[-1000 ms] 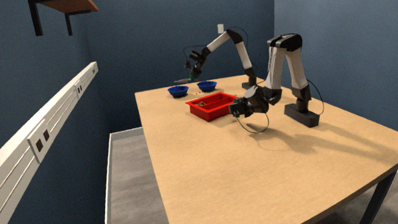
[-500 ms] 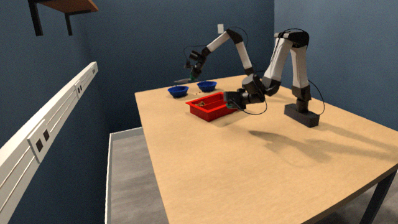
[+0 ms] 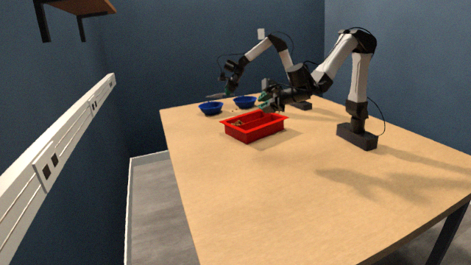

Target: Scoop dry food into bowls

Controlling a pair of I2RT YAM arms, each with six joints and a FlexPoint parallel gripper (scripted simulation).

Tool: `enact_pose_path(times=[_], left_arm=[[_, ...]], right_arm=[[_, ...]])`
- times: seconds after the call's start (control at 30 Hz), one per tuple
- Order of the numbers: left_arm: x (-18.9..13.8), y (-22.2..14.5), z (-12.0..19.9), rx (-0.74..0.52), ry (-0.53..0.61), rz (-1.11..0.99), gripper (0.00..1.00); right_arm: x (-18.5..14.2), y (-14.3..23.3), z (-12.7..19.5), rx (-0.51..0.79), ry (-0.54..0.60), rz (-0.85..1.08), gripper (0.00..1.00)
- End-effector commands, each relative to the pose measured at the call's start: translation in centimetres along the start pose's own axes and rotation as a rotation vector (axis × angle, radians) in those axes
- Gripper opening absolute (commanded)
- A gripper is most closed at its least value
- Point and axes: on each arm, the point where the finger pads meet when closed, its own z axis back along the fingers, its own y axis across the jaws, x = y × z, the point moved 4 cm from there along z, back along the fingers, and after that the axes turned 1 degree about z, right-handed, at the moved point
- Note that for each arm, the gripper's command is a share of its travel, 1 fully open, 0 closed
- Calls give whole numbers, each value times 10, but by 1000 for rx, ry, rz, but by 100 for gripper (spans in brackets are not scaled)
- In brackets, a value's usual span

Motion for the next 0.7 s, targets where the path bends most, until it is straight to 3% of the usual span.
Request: enact_pose_path(times=[0.0, 0.43, 0.53, 0.67], left_arm=[[17, -5, 3, 81, -34, -78, 28], [90, -38, 50, 274, -256, -327, 28], [86, -39, 46, 284, -241, -337, 28], [107, -60, 66, 328, -314, -411, 28]], right_arm=[[13, 3, 12, -2, -59, 22, 0], [13, 3, 12, -2, -59, 22, 0], [13, 3, 12, -2, -59, 22, 0], [13, 3, 12, -2, -59, 22, 0]])
